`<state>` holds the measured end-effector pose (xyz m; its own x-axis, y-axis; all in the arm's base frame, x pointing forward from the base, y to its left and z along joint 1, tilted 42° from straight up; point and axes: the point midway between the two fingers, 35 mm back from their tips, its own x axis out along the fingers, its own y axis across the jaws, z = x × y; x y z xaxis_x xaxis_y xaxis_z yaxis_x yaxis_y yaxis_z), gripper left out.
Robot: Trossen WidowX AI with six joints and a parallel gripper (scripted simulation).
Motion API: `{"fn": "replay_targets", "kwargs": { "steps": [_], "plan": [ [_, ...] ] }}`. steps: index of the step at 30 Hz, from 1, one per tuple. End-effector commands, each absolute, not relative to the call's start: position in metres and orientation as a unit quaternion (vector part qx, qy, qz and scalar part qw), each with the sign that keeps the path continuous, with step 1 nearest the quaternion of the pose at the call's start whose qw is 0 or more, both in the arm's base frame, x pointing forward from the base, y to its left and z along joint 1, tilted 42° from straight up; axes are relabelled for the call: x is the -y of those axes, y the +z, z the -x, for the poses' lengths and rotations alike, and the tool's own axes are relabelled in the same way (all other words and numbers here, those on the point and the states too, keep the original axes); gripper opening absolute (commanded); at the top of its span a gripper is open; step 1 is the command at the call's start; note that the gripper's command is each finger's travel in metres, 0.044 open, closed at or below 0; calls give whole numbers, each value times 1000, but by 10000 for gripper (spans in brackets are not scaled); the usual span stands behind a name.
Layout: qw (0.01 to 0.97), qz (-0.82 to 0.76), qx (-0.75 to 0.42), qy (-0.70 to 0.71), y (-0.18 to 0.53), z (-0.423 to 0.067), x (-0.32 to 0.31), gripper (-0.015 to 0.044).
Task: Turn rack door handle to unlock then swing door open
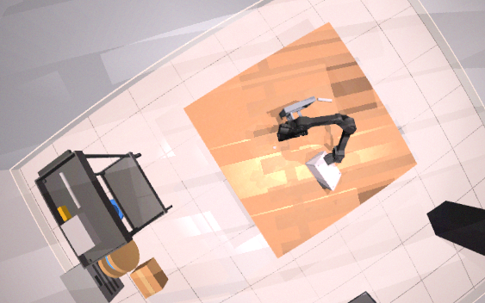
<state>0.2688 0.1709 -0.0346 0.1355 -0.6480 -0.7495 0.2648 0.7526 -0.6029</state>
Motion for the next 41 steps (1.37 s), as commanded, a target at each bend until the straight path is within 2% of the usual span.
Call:
{"fn": "replay_targets", "kwargs": {
  "steps": [1, 11, 12, 41],
  "plan": [
    [736, 161, -579, -313, -35, -269, -172, 11],
    [736, 161, -579, -313, -35, -269, -172, 274],
    [736, 161, -579, -313, -35, -269, -172, 284],
    [735, 161, -580, -312, -6, -265, -199, 284]
  ]
}}
